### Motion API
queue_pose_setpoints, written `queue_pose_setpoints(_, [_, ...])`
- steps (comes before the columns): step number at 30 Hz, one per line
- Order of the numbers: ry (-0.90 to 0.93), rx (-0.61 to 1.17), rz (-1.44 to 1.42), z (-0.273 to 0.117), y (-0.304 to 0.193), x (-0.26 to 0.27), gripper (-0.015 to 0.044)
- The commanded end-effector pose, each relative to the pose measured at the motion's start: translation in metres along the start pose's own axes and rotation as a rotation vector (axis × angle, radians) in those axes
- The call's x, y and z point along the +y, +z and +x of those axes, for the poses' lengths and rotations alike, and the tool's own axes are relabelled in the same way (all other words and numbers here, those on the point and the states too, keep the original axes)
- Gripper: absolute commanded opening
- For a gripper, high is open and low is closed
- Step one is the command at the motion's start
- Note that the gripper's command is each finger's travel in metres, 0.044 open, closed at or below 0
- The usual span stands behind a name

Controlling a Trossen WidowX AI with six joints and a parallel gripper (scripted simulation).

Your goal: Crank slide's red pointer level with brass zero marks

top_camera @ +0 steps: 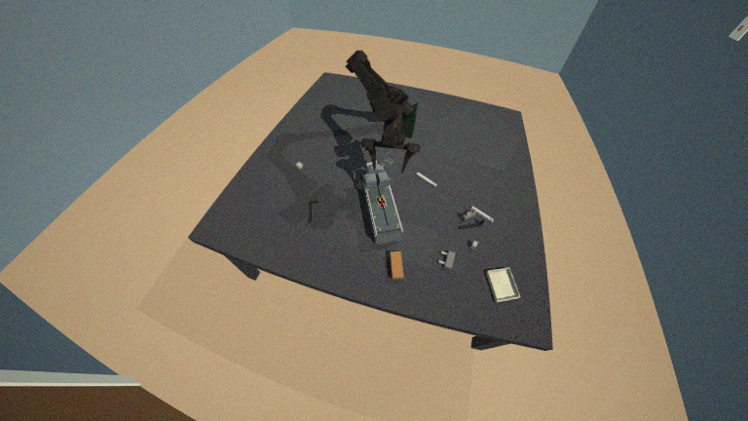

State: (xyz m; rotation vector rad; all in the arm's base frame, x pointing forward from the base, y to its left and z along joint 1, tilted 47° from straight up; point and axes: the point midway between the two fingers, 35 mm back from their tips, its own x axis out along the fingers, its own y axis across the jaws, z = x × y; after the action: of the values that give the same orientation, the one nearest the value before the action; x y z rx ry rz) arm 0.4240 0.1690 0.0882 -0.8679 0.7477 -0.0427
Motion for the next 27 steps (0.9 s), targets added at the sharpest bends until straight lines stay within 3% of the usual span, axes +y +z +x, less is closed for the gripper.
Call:
queue_pose_setpoints(1, [-0.009,0.0,0.009,-0.01,0.007,-0.005,0.044])
queue_pose_setpoints(27, [0.195,-0.067,-0.25,-0.081,-0.078,-0.06,0.044])
